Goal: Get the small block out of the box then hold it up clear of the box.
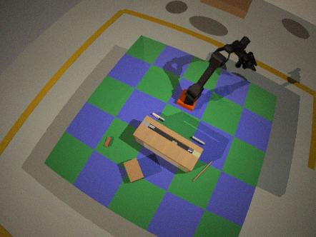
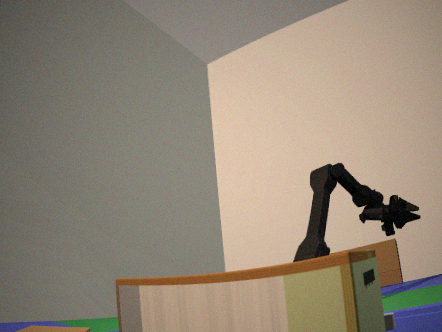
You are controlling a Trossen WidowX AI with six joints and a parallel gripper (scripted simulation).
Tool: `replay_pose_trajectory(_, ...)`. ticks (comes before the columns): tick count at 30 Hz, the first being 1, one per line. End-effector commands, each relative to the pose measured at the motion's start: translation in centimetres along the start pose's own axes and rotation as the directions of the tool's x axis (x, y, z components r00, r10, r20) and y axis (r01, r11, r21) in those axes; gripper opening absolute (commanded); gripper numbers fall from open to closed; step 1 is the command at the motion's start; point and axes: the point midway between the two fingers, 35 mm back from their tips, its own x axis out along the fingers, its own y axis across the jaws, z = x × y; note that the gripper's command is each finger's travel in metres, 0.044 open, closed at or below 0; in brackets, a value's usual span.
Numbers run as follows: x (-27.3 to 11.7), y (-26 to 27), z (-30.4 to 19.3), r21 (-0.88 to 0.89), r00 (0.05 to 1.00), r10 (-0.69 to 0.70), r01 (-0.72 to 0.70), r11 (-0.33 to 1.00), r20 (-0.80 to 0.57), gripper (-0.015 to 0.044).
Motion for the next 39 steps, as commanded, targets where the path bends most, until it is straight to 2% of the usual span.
replay_pose_trajectory(1,5.2,4.6,-0.2,0.091,0.992,0.093,-0.1,0.991,0.085,0.04)
replay_pose_trajectory(10,15.2,18.1,1.9,0.292,0.894,0.313,-0.408,0.865,0.322,0.04)
replay_pose_trajectory(14,17.7,24.9,3.7,0.364,0.812,0.39,-0.554,0.749,0.434,0.04)
replay_pose_trajectory(18,18.5,31.3,6.3,0.397,0.709,0.43,-0.684,0.612,0.559,0.04)
replay_pose_trajectory(24,17.7,39.5,9.9,0.41,0.549,0.445,-0.832,0.374,0.708,0.04)
replay_pose_trajectory(30,14.3,49.2,13.8,0.385,0.338,0.411,-0.922,-0.037,0.847,0.04)
replay_pose_trajectory(35,9.3,55.8,17.1,0.294,0.17,0.315,-0.868,-0.401,0.934,0.04)
replay_pose_trajectory(39,4.4,59.7,19.4,0.181,0.062,0.2,-0.728,-0.661,0.978,0.04)
